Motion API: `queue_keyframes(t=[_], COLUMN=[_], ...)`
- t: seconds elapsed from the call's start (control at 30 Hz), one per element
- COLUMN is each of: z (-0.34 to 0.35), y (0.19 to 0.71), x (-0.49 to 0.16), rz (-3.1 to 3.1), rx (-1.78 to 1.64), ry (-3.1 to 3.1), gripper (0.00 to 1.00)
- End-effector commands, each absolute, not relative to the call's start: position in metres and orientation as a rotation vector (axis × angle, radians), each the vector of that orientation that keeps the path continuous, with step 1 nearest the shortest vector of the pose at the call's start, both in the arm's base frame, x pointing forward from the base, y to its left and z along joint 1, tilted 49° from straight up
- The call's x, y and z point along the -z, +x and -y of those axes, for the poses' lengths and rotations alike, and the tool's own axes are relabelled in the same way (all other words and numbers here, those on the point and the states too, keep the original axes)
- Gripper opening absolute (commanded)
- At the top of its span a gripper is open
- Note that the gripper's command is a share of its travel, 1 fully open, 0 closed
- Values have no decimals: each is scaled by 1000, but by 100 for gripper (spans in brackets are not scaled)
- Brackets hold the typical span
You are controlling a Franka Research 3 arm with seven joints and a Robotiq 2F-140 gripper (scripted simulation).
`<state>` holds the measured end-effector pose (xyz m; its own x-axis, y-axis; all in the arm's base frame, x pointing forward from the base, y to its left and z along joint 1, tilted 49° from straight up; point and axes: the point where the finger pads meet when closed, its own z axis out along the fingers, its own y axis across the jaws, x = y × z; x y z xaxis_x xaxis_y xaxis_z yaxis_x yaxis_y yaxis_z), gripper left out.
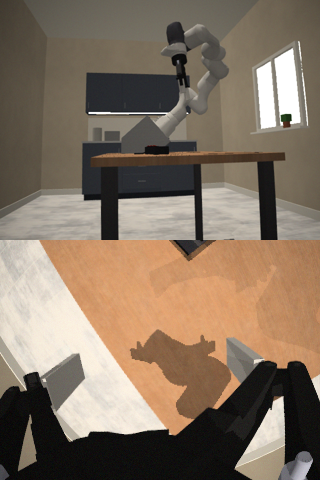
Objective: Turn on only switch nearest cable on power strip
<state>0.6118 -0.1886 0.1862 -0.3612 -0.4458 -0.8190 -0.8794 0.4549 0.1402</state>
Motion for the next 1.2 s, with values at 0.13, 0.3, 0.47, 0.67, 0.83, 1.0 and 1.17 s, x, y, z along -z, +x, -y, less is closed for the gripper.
queue_keyframes(t=[0.13,0.3,0.47,0.67,0.83,1.0,1.17], z=[189,189,189,189,188,188,188], y=[609,609,609,609,603,603,603], x=[-173,-173,-173,-173,-157,-157,-157], rz=[-2077,-2077,-2077,-2077,-2179,-2179,-2179], rx=[-836,-836,-836,-836,-925,-925,-925], ry=[-964,-964,-964,-964,-794,-794,-794], gripper=[100,100,100,100,100,100,100])
